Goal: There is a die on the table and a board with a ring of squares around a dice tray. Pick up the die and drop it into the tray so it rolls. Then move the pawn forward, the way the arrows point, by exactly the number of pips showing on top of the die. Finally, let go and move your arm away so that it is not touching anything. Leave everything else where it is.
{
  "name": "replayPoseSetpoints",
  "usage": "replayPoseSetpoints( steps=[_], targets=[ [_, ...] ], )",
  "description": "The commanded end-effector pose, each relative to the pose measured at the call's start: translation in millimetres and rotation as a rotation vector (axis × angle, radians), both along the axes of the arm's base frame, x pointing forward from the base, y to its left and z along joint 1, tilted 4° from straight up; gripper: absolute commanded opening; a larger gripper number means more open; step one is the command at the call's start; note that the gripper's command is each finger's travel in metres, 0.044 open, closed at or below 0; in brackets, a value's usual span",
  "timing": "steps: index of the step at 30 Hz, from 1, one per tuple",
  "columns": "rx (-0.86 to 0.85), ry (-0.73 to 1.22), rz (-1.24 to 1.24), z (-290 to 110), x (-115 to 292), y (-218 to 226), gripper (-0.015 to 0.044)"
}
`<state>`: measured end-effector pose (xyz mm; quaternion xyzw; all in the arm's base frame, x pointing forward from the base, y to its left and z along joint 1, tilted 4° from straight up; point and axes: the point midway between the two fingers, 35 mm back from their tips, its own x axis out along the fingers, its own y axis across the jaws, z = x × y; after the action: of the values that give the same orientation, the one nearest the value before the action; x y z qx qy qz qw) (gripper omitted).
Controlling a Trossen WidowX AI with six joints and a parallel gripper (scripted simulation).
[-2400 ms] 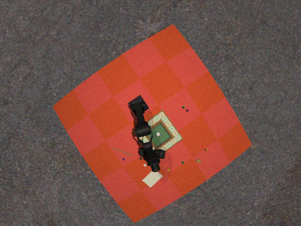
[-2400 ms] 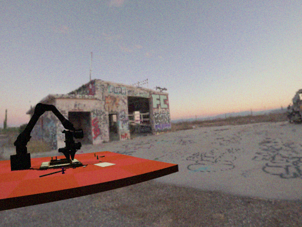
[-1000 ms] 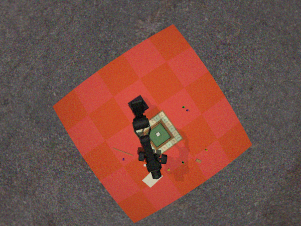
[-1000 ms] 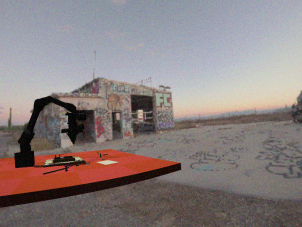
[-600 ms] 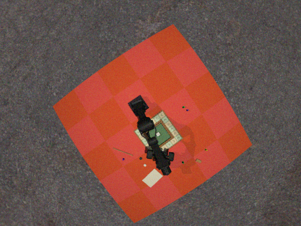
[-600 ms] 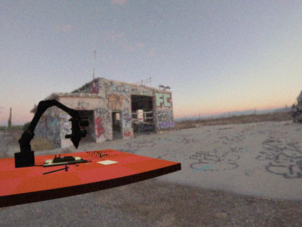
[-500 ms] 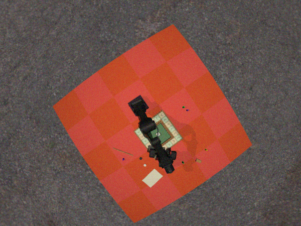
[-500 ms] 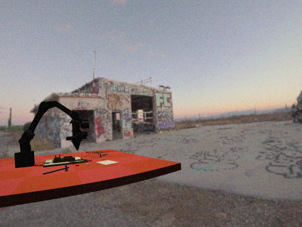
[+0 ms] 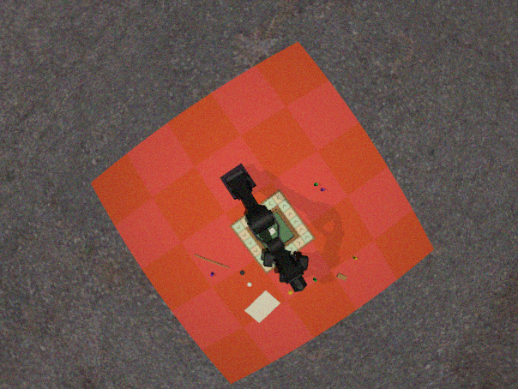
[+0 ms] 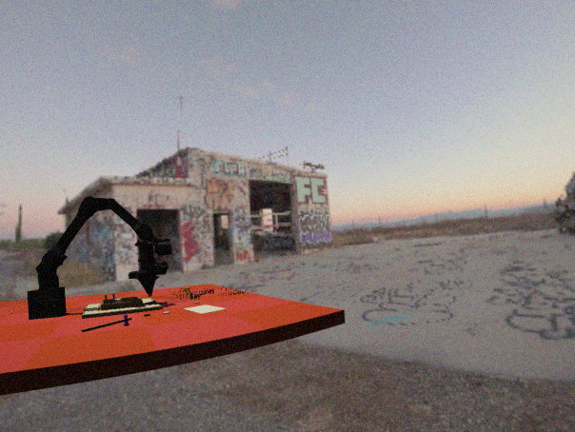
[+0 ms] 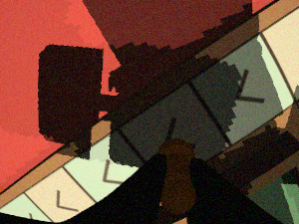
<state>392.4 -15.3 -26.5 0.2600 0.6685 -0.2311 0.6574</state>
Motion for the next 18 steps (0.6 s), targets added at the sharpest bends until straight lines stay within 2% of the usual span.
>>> replayPoseSetpoints(
  steps=[1, 16, 18],
  targets=[
    [0.004, 0.013, -0.005, -12, -4, 2, 0.0],
    [0.004, 0.013, -0.005, -29, -4, 3, 0.0],
    [0.0, 0.007, 0.001, -24, -2, 2, 0.0053]
  ],
)
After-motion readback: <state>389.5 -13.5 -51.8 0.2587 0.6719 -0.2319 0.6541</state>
